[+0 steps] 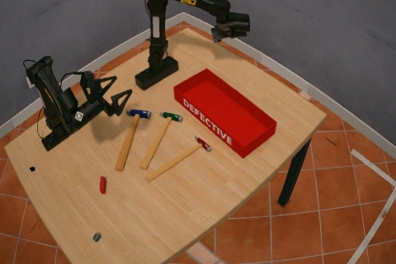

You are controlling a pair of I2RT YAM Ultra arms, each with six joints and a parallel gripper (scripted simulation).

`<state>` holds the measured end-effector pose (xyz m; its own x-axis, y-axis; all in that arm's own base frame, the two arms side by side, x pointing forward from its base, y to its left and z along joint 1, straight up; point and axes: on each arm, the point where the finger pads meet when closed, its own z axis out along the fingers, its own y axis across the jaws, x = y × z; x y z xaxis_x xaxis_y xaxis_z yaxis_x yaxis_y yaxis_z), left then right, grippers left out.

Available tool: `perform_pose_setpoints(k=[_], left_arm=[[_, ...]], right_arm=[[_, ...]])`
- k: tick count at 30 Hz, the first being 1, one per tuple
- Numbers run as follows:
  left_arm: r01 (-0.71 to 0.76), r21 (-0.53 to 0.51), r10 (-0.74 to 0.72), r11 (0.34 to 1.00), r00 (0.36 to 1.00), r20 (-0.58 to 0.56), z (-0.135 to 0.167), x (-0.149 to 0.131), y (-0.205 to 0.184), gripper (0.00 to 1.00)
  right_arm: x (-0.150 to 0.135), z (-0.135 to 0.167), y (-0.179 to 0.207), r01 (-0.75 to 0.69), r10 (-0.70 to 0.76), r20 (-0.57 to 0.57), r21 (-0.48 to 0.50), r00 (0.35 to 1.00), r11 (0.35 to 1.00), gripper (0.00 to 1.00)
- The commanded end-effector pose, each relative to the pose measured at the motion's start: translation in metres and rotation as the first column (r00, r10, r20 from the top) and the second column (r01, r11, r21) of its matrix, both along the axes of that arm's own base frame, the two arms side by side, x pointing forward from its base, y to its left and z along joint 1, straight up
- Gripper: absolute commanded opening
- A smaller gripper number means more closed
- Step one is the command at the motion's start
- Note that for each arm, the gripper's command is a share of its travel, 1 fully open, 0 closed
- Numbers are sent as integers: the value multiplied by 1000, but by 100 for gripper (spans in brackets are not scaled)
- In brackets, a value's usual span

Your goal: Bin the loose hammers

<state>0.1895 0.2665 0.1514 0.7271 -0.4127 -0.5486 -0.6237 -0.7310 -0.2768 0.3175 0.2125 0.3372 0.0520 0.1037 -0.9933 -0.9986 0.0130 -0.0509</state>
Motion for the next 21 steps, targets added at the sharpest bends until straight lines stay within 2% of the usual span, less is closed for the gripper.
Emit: perform_pose_setpoints(k=[1, 18, 21], left_arm=[[0, 9, 0, 1000, 1000, 10, 4, 1, 1, 100], [0, 9, 0, 1000, 1000, 10, 4, 1, 1, 100], [0, 9, 0, 1000, 1000, 10, 4, 1, 1, 100]], right_arm=[[-1, 3, 0, 1, -1, 9, 2, 1000, 1000, 100], [-1, 3, 0, 1, -1, 9, 2, 1000, 1000, 100], [9, 4, 1, 21, -19, -72, 19, 997, 1000, 66]])
